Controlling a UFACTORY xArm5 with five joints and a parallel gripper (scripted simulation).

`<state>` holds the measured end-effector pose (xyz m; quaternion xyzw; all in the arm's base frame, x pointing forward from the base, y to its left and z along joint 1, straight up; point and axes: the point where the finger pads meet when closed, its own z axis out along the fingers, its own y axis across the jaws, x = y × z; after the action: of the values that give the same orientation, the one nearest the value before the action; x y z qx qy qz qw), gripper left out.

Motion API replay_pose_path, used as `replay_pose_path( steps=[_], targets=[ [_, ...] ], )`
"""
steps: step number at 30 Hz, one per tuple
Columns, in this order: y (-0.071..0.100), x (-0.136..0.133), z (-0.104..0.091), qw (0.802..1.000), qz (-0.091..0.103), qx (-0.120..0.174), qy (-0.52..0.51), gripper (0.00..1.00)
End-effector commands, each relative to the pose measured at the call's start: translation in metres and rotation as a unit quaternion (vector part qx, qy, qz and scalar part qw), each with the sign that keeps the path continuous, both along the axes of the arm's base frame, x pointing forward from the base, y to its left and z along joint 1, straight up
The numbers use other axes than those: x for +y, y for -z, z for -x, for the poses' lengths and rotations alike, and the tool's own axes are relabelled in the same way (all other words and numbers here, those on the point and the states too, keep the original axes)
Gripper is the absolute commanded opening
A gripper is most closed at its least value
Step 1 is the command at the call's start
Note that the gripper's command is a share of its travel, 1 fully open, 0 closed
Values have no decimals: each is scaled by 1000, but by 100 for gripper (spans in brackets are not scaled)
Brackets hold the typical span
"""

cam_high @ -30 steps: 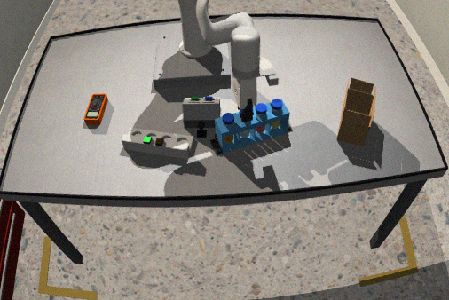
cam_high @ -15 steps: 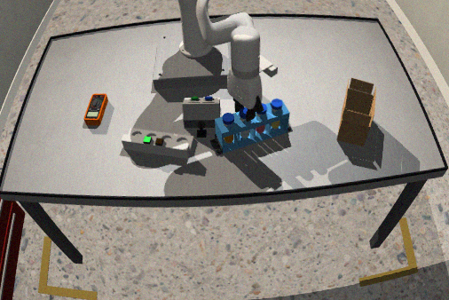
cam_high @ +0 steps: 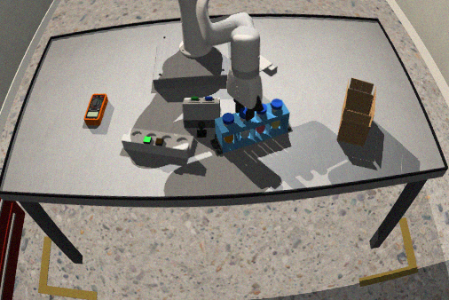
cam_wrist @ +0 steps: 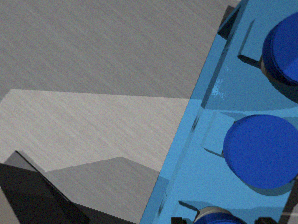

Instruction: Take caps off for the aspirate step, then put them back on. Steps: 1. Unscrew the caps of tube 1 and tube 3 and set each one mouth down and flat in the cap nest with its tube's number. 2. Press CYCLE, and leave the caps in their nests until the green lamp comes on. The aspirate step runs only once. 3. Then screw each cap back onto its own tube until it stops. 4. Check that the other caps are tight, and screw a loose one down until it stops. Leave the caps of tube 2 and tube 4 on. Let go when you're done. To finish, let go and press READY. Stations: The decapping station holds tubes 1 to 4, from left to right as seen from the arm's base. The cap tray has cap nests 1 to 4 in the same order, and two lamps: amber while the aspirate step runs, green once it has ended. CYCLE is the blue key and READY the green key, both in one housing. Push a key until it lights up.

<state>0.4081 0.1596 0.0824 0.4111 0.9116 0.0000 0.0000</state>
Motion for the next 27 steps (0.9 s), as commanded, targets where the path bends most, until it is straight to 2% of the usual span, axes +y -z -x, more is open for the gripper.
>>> replay_pose_path(
  steps=[1, 7, 13, 15, 27],
  targets=[
    [-2, 1, -1, 1000, -1, -2, 0, 0],
    [-1, 1, -1, 995, -1, -2, 100, 0],
    [-1, 1, -1, 980, -1, -2, 199, 0],
    [-1, 1, -1, 980, -1, -2, 199, 0],
    [0, 1, -1, 924, -2, -2, 383, 0]
  ],
)
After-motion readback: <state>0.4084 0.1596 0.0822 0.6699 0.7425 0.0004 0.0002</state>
